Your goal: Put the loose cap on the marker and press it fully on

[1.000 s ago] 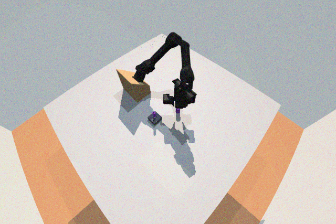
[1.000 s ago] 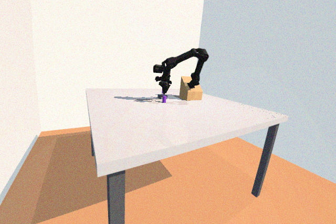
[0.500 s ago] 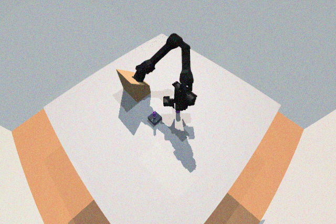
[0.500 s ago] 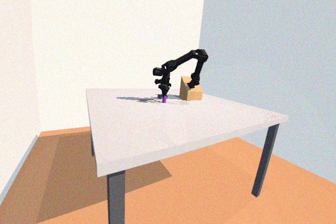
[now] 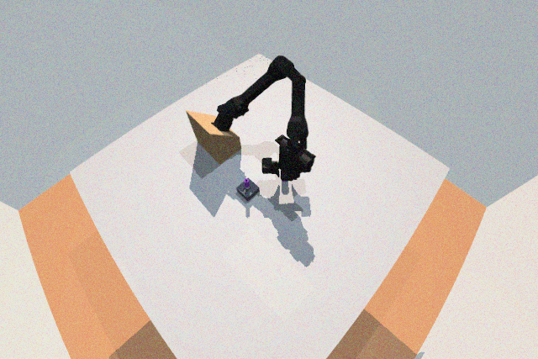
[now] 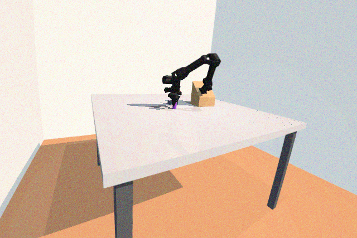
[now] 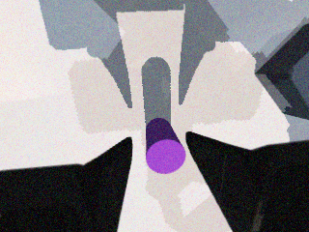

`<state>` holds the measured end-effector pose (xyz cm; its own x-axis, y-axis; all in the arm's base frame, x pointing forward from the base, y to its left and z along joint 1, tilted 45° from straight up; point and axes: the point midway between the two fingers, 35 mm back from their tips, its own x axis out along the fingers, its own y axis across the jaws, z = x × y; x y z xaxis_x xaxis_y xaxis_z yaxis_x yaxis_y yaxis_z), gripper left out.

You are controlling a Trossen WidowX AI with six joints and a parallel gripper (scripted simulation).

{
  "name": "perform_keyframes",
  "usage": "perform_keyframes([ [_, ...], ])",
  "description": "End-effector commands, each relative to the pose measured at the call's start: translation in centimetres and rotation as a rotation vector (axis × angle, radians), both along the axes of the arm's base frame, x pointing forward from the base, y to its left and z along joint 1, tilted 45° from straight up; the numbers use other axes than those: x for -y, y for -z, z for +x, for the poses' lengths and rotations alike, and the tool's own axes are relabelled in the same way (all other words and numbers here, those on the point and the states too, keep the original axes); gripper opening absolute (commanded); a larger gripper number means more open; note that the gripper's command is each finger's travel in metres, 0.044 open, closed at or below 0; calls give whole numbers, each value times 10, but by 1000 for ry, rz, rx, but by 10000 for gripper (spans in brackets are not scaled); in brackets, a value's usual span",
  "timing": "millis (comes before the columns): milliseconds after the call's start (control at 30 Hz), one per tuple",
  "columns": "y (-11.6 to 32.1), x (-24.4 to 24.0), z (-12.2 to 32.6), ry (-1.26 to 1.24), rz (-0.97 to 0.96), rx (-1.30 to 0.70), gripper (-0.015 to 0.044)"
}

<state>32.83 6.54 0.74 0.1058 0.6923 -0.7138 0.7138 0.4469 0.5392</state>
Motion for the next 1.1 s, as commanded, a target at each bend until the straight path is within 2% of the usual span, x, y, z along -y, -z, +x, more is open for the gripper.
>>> perform_keyframes([
  [0, 6, -5, -1, 0, 8, -12, 248],
  [100, 8, -7, -1, 0, 8, -12, 248],
  [233, 8, -7, -1, 0, 8, -12, 143],
  [533, 7, -7, -1, 0, 8, -12, 83],
  [633, 5, -4, -1, 0, 8, -12, 4],
  [1067, -20, 22, -3, 0, 5, -12, 0],
])
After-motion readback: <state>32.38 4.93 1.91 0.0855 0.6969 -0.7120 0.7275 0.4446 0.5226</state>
